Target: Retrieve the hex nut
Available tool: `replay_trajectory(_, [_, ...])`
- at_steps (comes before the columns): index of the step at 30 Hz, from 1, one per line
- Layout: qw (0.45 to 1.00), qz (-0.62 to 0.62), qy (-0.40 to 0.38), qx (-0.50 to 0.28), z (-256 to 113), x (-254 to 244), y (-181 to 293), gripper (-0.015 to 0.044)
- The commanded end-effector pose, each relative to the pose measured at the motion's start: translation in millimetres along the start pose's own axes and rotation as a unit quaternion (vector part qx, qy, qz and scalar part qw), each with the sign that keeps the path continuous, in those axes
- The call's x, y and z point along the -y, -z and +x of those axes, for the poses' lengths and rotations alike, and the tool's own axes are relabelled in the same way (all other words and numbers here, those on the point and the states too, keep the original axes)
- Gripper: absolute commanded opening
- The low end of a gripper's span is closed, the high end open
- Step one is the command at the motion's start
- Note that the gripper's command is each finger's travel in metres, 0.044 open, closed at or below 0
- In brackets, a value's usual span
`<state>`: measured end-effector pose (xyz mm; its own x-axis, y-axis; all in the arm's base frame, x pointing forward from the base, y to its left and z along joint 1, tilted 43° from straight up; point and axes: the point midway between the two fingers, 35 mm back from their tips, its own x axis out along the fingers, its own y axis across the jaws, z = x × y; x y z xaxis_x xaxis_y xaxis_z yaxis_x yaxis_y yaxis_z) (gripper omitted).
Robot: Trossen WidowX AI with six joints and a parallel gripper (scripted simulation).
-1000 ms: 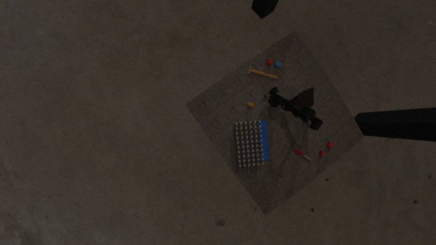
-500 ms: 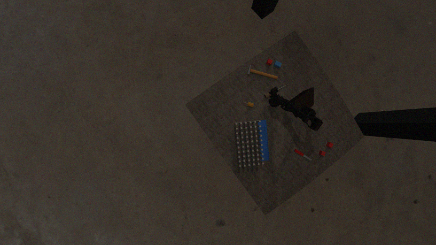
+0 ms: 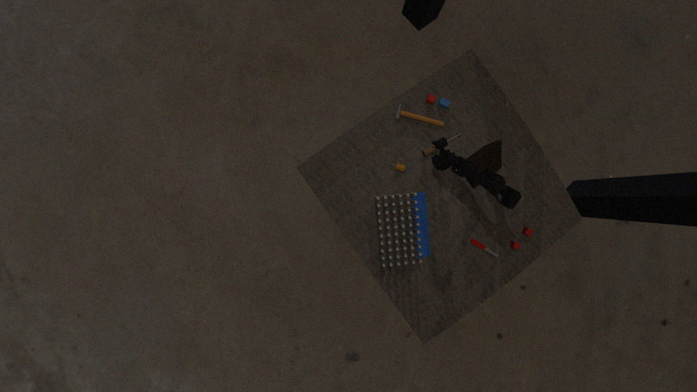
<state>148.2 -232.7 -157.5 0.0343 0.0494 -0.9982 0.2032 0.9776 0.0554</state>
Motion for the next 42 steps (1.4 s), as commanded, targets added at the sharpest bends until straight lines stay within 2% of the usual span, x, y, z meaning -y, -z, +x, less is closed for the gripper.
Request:
replay_trajectory(1, [1.000,0.004,0.024,0.008,-30,34,-7,0.0440])
replay_trajectory(25, [1.000,0.004,0.024,0.008,-30,34,-7,0.0440])
replay_trajectory(27, [0.999,0.036,0.020,0.004,-30,35,-7,0.0440])
replay_trajectory(29, [0.992,0.123,0.008,-0.008,-28,36,-9,0.0440])
replay_trajectory(35, [0.914,0.401,-0.011,-0.058,-22,39,-13,0.0440])
replay_trajectory(38, [0.845,0.527,-0.009,-0.087,-21,40,-15,0.0440])
replay_trajectory(42, [0.726,0.676,0.008,-0.125,-19,40,-18,0.0440])
